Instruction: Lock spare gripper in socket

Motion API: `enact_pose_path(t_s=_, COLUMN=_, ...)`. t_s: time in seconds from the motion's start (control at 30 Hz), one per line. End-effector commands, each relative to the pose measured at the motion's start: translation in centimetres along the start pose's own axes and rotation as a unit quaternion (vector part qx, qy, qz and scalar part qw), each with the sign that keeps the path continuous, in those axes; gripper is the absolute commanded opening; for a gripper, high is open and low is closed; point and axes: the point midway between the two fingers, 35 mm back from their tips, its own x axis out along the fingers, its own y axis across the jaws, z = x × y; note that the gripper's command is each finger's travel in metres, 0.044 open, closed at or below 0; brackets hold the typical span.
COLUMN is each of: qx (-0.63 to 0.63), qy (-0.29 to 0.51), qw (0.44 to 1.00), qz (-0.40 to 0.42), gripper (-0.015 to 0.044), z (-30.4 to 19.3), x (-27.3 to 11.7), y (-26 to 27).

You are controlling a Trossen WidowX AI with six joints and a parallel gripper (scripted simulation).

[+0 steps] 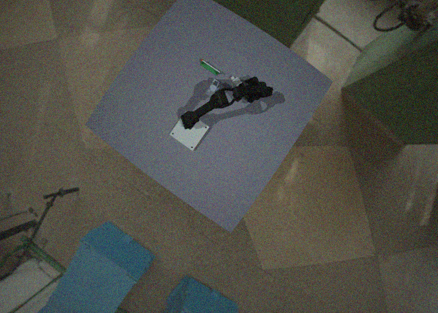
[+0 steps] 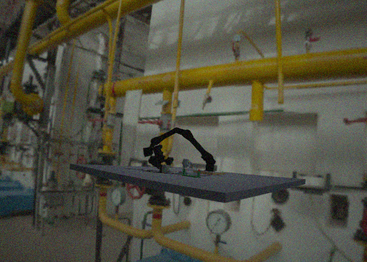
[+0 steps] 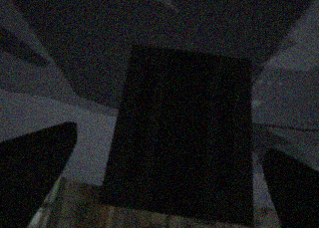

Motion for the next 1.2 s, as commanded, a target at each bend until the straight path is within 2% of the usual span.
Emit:
enact_pose_path(t_s=0.0, qx=0.002, qy=0.0, qw=1.0, qz=-0.004, gripper=0.044, z=0.5, x=0.5, y=-0.2)
enact_pose_path(t_s=0.17, qx=0.002, qy=0.0, qw=1.0, qz=-0.004, gripper=0.044, z=0.5, x=0.5, y=-0.2)
enact_pose_path(t_s=0.5, qx=0.002, qy=0.0, qw=1.0, qz=-0.004, gripper=0.0177, z=0.5, x=0.5, y=-0.2)
enact_pose_path(t_s=0.7, qx=0.002, qy=0.0, qw=1.0, qz=-0.004, gripper=0.0138, z=0.5, x=0.5, y=-0.2)
enact_pose_path(t_s=0.87, qx=0.004, qy=-0.001, qw=1.0, qz=-0.001, gripper=0.0006, z=-0.3, x=-0.4, y=-0.1)
enact_pose_path(t_s=1.17, qx=0.016, qy=-0.006, qw=1.0, qz=0.019, gripper=0.0, z=-4.9, x=-5.0, y=0.1)
